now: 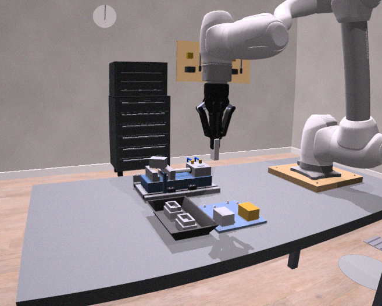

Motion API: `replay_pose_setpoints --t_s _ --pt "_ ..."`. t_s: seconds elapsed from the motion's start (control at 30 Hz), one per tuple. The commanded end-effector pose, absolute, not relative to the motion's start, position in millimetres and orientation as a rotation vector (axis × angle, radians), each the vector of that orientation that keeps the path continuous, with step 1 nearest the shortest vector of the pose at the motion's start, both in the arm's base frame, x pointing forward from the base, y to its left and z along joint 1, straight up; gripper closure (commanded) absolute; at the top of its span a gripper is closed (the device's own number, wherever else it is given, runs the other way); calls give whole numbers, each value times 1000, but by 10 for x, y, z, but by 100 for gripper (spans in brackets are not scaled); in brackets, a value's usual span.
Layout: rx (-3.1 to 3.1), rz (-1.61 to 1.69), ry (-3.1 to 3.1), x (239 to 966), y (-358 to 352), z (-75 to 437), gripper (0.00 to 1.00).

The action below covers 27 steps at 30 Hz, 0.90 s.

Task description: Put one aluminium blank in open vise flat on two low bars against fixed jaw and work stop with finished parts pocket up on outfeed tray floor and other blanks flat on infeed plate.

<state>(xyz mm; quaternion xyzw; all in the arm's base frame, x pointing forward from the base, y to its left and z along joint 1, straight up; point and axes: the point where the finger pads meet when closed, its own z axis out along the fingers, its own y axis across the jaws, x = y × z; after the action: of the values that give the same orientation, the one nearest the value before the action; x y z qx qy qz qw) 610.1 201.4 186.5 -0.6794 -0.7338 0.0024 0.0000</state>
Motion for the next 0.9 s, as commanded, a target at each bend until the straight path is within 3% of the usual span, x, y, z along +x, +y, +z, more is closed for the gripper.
replay_pose_setpoints --t_s 0.0,0.27,0.87 --pt "-2135 4 -2306 6402 2044 1893 100" --pt "-2135 3 -2306 7342 2097 1844 100" --pt "-2135 4 -2306 7375 2099 1785 100"
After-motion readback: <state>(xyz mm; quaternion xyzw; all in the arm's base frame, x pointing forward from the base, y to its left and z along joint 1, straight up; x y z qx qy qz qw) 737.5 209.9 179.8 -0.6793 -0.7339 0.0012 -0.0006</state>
